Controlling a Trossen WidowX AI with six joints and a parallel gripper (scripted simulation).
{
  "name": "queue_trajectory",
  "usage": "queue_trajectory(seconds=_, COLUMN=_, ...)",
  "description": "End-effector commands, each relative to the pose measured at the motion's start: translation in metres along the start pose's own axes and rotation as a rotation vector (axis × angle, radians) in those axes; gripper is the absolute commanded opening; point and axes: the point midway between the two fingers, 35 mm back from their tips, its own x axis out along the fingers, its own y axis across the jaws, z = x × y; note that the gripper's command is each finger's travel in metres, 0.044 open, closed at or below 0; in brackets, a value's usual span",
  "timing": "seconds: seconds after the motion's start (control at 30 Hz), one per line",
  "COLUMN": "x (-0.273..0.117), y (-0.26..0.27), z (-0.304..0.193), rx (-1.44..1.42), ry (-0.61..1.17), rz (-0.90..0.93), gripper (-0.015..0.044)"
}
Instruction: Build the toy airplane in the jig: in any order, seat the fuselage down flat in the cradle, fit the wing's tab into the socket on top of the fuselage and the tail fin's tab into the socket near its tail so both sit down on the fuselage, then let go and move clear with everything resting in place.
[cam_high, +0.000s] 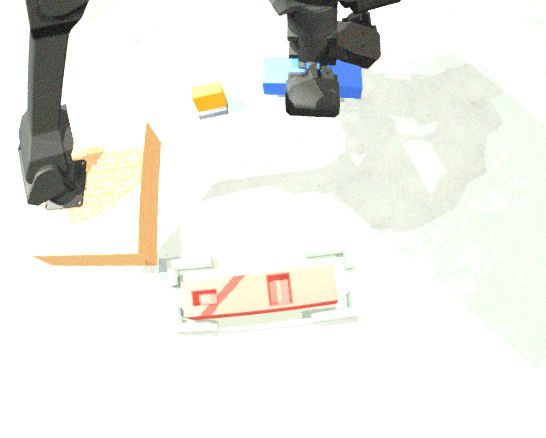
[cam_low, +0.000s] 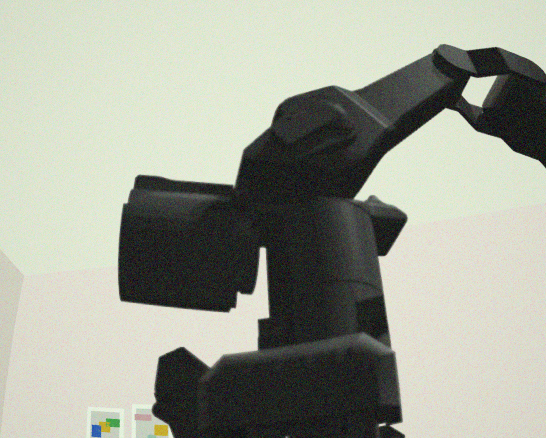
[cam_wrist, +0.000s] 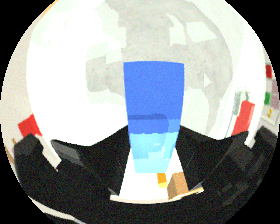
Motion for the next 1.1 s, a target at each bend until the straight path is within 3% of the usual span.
queue_trajectory(seconds=0.0, x=-0.016, y=0.002, z=0.004, rx=0.002, ry=-0.01, rz=0.007, gripper=0.0)
queue_trajectory(seconds=1.07, x=-0.115, y=0.0, z=0.0, rx=0.002, ry=-0.01, rz=0.006, gripper=0.0)
